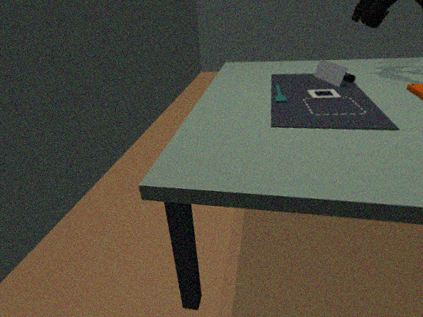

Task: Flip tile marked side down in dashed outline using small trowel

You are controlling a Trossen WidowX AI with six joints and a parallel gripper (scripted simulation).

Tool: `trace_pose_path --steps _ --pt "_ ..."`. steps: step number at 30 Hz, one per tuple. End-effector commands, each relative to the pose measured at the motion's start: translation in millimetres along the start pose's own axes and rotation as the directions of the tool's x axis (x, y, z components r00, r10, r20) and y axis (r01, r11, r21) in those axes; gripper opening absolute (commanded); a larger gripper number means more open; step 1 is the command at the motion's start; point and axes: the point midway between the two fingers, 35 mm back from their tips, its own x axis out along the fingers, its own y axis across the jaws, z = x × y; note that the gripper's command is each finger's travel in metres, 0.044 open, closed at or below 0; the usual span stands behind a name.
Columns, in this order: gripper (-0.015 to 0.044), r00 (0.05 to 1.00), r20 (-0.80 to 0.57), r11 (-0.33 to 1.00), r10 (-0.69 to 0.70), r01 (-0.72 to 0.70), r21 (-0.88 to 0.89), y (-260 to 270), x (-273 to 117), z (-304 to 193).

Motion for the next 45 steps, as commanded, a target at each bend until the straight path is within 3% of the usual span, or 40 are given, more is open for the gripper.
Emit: trace_pose_path --steps 1,12,29,45 --pt "0.0374 1.000 0.003 1.000 0.001 -0.001 0.003 0 0 1" --pt "0.0100 0.978 0.197 0.976 0.068 -0.106 0.189 5 -34 34" --pt "0.0100 0.859 0.445 0.809 0.252 -0.440 0.391 22 -111 67" --pt "0.0100 0.666 0.581 0.480 0.468 -0.744 0.465 43 -187 73"
